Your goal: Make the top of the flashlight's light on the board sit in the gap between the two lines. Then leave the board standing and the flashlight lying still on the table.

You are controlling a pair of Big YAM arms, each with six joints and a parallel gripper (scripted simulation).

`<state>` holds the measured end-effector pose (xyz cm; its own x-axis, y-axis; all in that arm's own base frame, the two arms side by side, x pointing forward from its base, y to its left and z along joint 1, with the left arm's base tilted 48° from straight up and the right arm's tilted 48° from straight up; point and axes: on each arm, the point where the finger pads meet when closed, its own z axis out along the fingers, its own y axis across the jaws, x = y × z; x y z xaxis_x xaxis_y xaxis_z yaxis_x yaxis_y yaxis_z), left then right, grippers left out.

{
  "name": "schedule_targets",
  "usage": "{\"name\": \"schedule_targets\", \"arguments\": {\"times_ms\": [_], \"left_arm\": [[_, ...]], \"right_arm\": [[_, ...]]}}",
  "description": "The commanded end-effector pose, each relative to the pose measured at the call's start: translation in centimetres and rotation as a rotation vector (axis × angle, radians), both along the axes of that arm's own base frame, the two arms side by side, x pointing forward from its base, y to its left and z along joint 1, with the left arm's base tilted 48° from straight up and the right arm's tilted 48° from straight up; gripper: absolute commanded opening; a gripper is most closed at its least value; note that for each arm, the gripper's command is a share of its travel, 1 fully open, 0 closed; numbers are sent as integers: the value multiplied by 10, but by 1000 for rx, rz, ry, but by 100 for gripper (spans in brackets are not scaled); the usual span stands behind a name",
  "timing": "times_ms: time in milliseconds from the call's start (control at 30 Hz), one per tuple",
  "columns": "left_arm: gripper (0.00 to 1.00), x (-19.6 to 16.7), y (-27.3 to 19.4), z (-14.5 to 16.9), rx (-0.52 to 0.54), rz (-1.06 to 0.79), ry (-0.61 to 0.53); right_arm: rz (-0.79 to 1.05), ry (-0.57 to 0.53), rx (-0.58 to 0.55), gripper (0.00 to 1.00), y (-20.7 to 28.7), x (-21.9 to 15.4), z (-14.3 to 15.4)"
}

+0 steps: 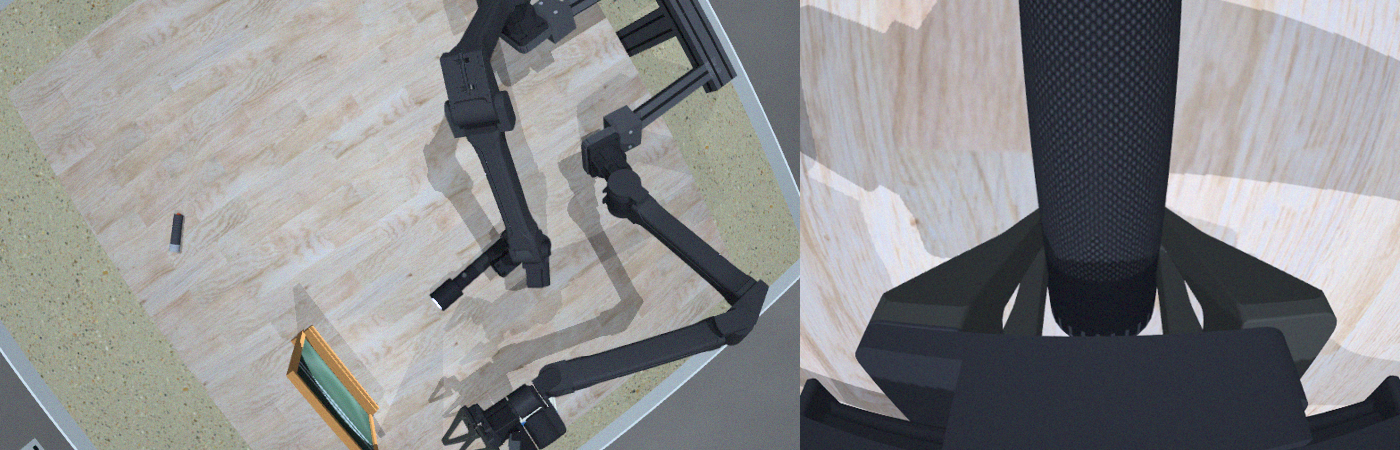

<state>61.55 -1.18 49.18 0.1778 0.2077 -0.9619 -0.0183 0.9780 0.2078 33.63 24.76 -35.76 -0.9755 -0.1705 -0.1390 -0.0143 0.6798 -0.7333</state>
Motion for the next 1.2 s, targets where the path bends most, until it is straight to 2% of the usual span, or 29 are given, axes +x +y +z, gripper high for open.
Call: {"name": "schedule_targets", "arguments": {"times_ms": [0,33,367,433,500,567,667,733,933,1000,1167], "left_arm": [[100,33,4,26,91,18,-118],[100,39,-17,27,104,-9,-138],[100,89,-31,-1,228,17,-255],[100,89,-31,-1,228,17,-255],[100,97,-6,-8,249,60,-269],[100,106,-8,-15,272,69,-292],[100,117,-11,-25,309,84,-331],[100,124,-38,-34,328,62,-360],[100,142,-48,-65,395,92,-427],[100,142,-48,-65,395,92,-427],[100,154,-31,-89,451,152,-479]], "right_arm": [[7,8,2,29,1,2,-2],[7,8,2,29,1,2,-2],[7,8,2,29,1,2,-2],[7,8,2,29,1,2,-2],[7,8,2,29,1,2,-2],[7,8,2,29,1,2,-2],[7,8,2,29,1,2,-2],[7,8,2,29,1,2,-2],[7,8,2,29,1,2,-2],[7,8,2,29,1,2,-2],[7,8,2,29,1,2,-2]]}}
